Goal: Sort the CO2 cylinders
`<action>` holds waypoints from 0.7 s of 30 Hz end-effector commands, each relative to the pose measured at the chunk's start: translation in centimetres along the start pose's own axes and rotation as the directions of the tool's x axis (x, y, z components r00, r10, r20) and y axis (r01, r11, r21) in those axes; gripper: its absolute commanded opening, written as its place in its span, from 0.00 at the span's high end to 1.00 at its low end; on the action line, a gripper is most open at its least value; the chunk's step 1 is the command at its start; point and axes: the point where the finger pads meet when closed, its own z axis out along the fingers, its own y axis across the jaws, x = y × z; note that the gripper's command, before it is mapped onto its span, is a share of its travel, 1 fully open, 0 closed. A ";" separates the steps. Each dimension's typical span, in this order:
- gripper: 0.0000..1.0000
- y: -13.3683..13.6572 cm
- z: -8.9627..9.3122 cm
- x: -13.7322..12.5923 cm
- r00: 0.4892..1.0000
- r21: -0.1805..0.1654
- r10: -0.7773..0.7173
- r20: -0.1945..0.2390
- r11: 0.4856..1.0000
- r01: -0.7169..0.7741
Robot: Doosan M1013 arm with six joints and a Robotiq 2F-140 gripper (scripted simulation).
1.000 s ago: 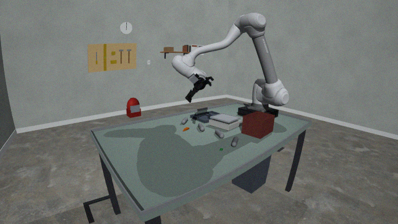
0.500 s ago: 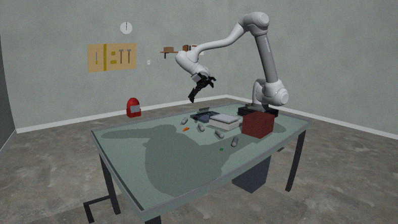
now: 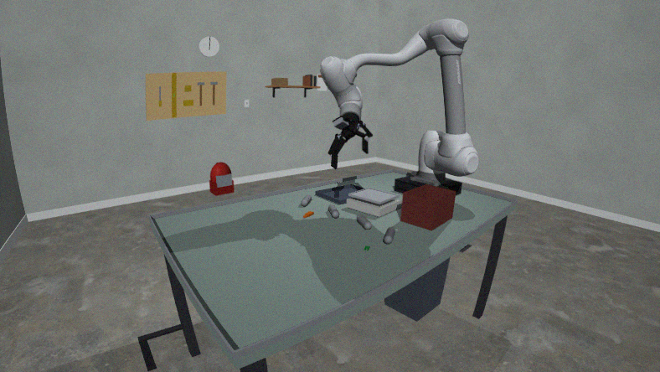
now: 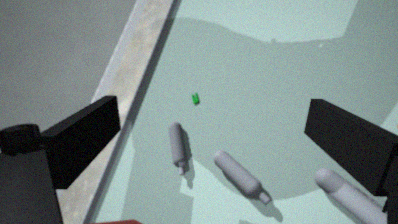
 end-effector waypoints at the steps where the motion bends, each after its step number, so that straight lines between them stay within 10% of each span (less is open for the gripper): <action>1: 0.00 -0.4 -1.6 -3.0 0.992 -0.074 0.012 0.129 0.997 -0.003; 21: 0.00 0.4 -7.5 -13.2 0.887 -0.362 0.092 0.452 0.928 0.088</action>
